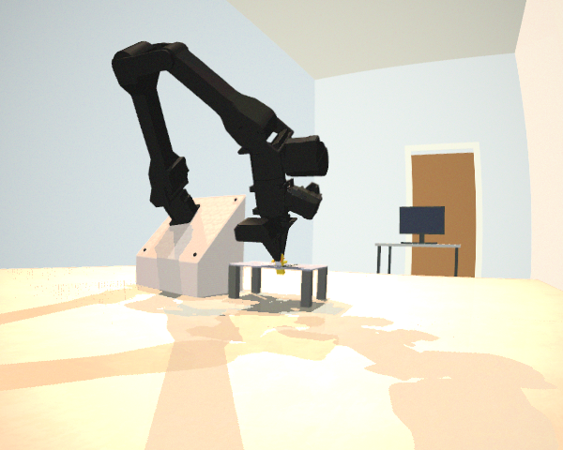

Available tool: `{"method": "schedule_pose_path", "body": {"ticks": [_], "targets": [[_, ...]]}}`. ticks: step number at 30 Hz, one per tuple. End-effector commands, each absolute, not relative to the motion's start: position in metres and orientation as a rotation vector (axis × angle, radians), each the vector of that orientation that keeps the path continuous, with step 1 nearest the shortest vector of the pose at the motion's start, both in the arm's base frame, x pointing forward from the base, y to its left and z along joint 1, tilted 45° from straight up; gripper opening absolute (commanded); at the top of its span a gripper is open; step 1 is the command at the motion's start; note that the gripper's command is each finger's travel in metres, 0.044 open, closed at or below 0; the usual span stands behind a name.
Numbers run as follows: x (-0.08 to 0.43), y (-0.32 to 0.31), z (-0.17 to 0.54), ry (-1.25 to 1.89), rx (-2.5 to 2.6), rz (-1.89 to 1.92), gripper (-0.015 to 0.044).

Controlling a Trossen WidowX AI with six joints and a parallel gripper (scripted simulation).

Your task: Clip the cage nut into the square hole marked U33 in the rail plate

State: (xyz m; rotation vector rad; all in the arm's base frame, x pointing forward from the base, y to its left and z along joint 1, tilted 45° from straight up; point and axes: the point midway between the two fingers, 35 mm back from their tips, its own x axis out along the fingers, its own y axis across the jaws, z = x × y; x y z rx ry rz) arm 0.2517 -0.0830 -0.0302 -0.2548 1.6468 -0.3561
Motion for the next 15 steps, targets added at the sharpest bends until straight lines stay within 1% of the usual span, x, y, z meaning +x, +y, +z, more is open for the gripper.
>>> {"method": "schedule_pose_path", "body": {"ticks": [1, 15], "targets": [[0.2521, -0.0827, -0.0297, 1.647, -0.254, -0.349, 0.0029], [0.2521, -0.0839, -0.0291, 1.648, -0.241, -0.337, 0.0029]]}}
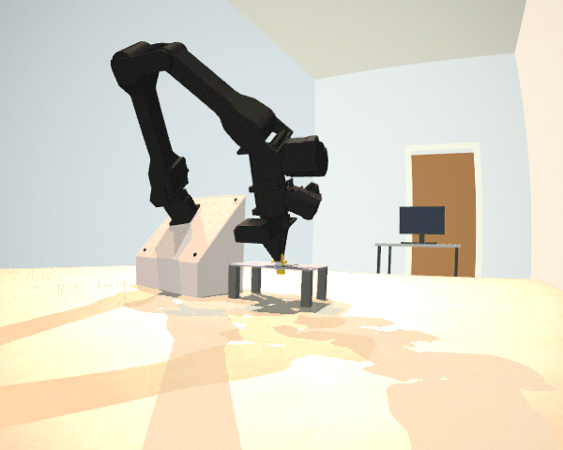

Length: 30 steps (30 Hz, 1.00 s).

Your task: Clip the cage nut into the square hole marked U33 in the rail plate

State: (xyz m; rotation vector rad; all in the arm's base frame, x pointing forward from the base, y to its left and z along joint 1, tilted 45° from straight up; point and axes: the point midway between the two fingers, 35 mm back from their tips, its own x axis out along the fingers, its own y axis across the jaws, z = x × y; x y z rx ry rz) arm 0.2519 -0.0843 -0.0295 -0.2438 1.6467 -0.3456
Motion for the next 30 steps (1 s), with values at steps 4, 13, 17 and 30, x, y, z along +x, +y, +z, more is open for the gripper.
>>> {"method": "schedule_pose_path", "body": {"ticks": [4, 13, 17, 30], "targets": [[0.252, -0.0844, -0.0288, 1.648, -0.239, -0.335, 0.0029], [0.252, -0.0852, -0.0284, 1.649, -0.226, -0.322, 0.0029], [0.252, -0.0853, -0.0285, 1.649, -0.226, -0.322, 0.0029], [0.2519, -0.0866, -0.0278, 1.65, -0.215, -0.313, 0.0029]]}}
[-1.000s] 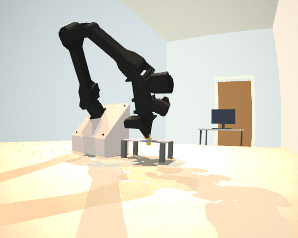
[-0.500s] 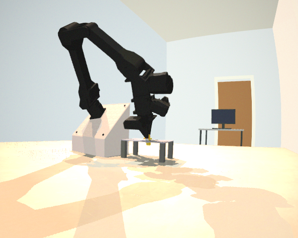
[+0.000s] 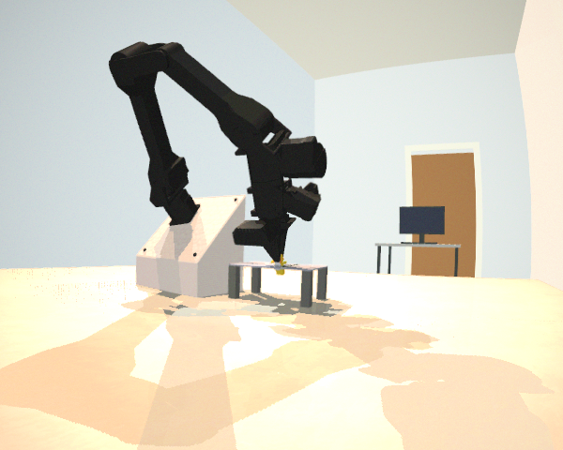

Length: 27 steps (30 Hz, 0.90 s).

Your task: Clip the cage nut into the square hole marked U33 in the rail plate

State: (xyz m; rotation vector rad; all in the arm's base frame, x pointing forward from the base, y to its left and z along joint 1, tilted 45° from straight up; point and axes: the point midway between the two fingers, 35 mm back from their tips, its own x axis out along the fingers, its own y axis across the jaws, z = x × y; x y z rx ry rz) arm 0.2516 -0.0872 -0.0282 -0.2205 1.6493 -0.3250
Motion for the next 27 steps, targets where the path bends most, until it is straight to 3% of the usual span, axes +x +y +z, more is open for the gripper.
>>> {"method": "schedule_pose_path", "body": {"ticks": [1, 27], "targets": [[0.2519, -0.0866, -0.0278, 1.65, -0.215, -0.312, 0.0029], [0.2518, -0.0891, -0.0267, 1.652, -0.197, -0.296, 0.0029]]}}
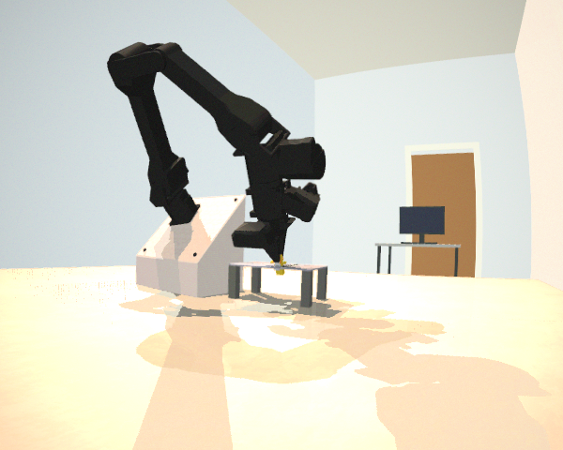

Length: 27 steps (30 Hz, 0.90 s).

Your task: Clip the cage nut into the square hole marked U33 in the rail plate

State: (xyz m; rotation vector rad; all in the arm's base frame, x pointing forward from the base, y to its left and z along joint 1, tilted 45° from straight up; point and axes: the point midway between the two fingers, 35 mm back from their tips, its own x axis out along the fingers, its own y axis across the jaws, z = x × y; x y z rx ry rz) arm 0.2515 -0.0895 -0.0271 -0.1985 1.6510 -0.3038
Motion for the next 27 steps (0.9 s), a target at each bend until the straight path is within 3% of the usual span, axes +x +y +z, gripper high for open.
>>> {"method": "schedule_pose_path", "body": {"ticks": [1, 27], "targets": [[0.2518, -0.0891, -0.0266, 1.652, -0.197, -0.296, 0.0029], [0.2516, -0.0891, -0.0267, 1.651, -0.204, -0.303, 0.0029]]}}
